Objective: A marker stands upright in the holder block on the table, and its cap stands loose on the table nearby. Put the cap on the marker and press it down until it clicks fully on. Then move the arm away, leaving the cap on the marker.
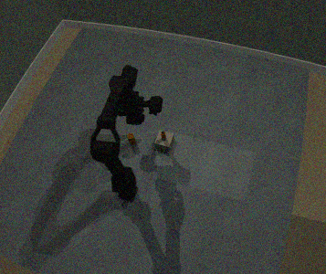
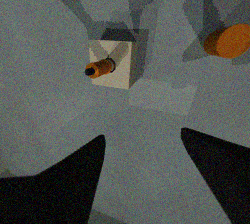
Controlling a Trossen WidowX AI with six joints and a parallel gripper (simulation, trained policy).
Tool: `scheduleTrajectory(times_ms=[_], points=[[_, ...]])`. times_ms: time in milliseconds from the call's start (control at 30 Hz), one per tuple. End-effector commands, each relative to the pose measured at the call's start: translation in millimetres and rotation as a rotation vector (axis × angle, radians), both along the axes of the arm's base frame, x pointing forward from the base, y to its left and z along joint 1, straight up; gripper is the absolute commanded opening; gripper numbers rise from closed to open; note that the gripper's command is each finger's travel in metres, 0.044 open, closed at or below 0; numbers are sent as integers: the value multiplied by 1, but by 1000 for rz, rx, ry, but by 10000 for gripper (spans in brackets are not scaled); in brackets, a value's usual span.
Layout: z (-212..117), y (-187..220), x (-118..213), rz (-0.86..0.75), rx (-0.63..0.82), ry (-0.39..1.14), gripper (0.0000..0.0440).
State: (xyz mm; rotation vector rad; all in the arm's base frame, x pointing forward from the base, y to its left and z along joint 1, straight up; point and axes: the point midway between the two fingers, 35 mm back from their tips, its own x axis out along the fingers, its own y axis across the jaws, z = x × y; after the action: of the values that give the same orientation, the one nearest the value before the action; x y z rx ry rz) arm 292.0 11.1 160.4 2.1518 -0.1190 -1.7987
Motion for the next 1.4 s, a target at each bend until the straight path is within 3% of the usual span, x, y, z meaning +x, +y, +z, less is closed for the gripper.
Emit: scheduleTrajectory(times_ms=[0, 1367], points=[[-4, 8, -4, 13, 22, 35, 332], [-46, 54, -55, 60, 241, 373, 318]])
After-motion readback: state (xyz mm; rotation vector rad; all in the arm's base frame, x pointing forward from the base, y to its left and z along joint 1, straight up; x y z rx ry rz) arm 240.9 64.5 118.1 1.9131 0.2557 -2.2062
